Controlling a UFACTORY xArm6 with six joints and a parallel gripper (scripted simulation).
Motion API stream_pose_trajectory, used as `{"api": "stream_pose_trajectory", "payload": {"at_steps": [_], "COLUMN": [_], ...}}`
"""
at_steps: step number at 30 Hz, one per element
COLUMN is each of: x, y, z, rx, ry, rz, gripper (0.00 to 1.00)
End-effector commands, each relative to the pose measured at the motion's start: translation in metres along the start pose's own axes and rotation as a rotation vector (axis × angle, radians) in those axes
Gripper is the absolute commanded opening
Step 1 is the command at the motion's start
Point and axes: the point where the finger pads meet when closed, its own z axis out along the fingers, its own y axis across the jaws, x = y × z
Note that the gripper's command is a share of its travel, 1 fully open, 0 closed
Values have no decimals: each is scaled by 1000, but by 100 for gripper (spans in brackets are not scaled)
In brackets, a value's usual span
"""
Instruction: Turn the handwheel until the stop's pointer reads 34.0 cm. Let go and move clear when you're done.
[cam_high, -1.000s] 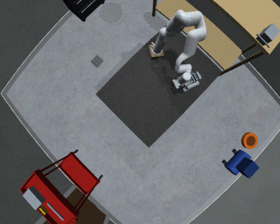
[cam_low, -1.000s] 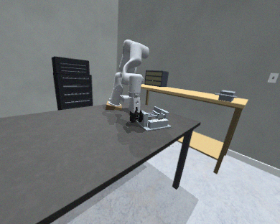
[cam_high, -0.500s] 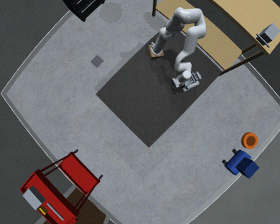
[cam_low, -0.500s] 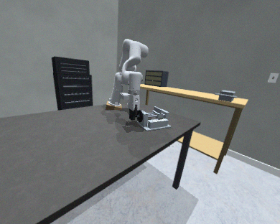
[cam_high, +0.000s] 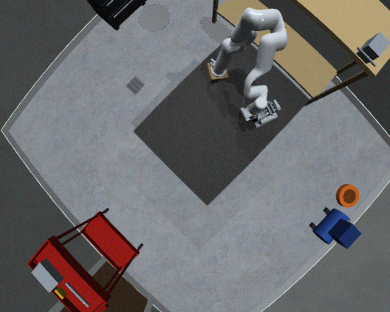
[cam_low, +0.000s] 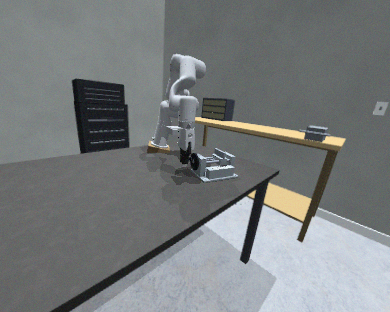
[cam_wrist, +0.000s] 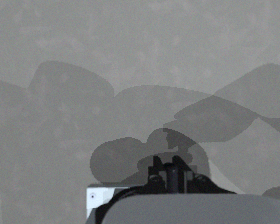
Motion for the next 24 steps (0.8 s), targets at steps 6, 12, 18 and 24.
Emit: {"api": "stream_pose_trajectory", "payload": {"at_steps": [6,12,18,24], "x": [0,0,0,0], "y": [-4,-6,-9,-11], "z": [-11,-14,-17,-19], "rx": [2,2,2,2], "ry": [0,0,0,0], "rz": [0,0,0,0], "gripper": [6,6,6,6]}}
